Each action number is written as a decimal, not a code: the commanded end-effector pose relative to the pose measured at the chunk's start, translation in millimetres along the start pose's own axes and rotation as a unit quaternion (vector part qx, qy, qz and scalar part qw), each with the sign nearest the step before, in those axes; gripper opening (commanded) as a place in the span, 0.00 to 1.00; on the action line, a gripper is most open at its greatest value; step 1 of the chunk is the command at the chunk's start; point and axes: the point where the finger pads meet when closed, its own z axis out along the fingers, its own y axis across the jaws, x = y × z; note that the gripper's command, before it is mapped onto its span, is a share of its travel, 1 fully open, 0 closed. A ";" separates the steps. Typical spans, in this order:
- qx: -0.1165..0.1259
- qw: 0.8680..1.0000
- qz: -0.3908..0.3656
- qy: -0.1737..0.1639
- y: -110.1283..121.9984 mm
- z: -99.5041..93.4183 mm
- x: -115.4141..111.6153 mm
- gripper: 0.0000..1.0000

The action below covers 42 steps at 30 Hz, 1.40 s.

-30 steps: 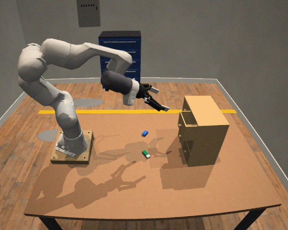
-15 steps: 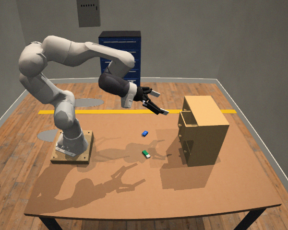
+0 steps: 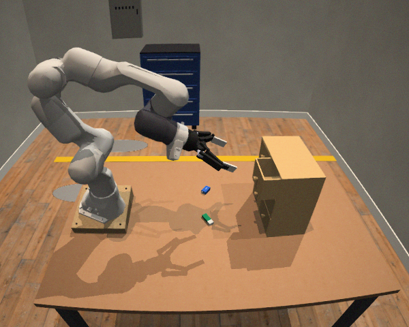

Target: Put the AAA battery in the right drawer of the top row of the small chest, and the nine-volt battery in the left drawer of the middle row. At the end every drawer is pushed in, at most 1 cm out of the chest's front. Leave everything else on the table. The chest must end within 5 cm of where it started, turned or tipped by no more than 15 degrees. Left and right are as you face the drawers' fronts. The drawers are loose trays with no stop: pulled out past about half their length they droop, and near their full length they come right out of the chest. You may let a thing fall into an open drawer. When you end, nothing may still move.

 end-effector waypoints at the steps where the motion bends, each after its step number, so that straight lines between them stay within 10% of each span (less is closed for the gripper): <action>1: 0.008 0.999 -0.037 -0.010 -3.8 -0.7 6.0 1.00; 18: 0.090 0.995 -0.027 -0.013 -51.4 -19.0 50.3 1.00; 19: 0.090 0.995 -0.027 -0.013 -51.4 -19.0 50.3 0.00; 42: 0.090 0.995 -0.027 -0.013 -51.4 -18.9 50.2 0.00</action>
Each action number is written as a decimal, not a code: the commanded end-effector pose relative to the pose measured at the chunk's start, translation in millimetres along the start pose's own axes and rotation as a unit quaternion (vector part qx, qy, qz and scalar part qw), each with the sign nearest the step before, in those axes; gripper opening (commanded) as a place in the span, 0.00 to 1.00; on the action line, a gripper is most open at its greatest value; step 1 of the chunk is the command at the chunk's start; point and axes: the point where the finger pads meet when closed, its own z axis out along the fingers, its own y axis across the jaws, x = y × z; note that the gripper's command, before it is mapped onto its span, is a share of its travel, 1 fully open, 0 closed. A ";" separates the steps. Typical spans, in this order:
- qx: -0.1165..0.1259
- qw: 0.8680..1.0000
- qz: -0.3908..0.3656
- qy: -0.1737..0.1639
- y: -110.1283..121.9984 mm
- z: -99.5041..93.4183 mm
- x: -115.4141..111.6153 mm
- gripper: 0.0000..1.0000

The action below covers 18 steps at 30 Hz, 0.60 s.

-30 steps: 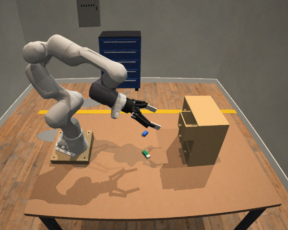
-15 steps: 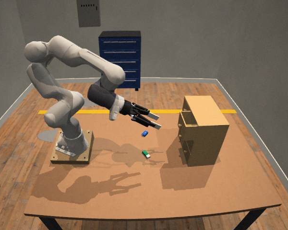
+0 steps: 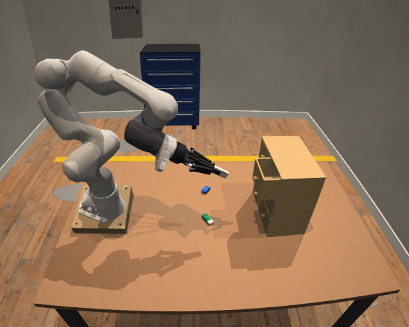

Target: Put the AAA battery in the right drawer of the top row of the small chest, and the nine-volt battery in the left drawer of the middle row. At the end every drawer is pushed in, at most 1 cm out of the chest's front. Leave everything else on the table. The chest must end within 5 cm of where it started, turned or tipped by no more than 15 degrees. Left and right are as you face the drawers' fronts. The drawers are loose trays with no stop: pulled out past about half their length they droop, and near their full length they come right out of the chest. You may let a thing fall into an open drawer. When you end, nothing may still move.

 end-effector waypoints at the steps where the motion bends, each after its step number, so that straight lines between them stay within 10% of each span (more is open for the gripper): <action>1: 0.001 1.000 -0.001 -0.001 -0.5 0.1 0.2 0.00; 18: 0.001 1.000 -0.001 -0.001 -0.5 34.3 -7.0 0.00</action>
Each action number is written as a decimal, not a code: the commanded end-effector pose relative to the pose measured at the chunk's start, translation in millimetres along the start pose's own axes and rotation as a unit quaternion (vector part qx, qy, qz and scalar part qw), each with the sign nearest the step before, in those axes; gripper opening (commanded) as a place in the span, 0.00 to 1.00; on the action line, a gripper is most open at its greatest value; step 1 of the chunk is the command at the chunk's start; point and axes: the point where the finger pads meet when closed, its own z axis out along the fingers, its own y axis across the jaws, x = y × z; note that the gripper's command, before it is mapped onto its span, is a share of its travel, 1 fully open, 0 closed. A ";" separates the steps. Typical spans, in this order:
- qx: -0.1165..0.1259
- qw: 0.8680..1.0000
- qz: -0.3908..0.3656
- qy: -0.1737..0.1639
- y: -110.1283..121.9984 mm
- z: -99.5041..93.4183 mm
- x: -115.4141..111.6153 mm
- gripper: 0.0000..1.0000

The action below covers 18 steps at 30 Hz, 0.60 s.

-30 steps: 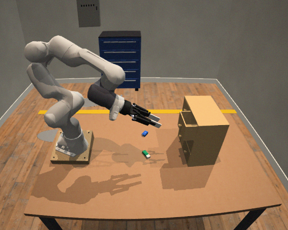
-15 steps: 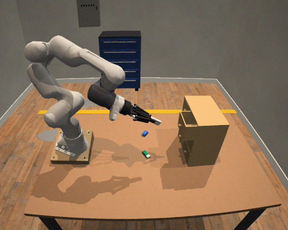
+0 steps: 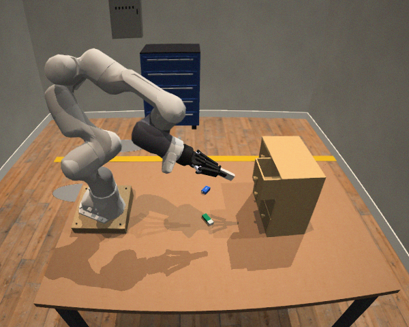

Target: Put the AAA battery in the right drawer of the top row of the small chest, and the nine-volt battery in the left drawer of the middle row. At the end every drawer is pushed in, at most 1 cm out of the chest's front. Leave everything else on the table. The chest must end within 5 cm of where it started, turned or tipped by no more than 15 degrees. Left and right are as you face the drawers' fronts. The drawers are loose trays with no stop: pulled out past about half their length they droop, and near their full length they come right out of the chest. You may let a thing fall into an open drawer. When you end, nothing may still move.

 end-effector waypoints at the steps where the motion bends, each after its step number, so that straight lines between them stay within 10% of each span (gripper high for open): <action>1: -0.005 1.000 -0.006 -0.004 3.4 12.6 -4.4 0.00; 18: -0.005 1.000 -0.006 -0.004 3.8 42.9 -11.0 0.00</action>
